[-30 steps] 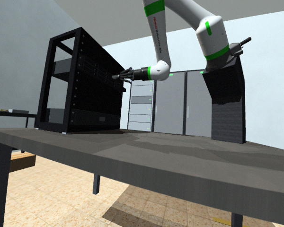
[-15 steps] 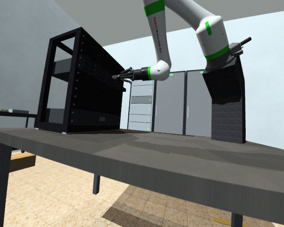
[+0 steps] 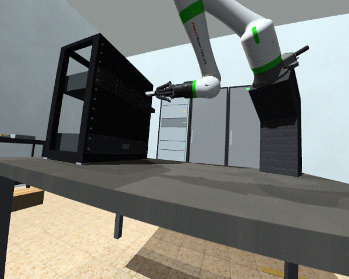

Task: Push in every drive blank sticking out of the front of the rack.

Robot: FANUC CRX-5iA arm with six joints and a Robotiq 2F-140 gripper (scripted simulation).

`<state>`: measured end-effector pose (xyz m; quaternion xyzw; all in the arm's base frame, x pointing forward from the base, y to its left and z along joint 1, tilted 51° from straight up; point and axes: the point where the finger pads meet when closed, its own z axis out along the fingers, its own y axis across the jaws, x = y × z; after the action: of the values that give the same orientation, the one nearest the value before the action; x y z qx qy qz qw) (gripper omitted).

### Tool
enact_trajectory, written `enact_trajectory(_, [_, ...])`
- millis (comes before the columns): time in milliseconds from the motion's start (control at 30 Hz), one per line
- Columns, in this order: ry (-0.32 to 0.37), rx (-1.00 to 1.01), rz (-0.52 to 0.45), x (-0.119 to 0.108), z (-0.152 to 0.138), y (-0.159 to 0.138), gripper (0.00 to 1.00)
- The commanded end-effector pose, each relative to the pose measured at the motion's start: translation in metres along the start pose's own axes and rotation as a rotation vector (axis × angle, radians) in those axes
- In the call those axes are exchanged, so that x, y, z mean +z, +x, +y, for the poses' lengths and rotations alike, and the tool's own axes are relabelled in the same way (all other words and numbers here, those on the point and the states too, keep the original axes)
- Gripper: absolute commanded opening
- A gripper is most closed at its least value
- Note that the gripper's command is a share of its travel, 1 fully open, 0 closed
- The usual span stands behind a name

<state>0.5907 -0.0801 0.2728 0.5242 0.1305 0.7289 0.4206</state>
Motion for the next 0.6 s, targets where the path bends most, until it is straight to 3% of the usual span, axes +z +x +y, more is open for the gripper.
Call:
enact_trajectory(0, [-0.003,-0.001,0.002,-0.0152,0.0009,-0.0007,0.1])
enact_trajectory(567, [-0.003,-0.001,0.002,-0.022,0.0009,-0.0007,0.1])
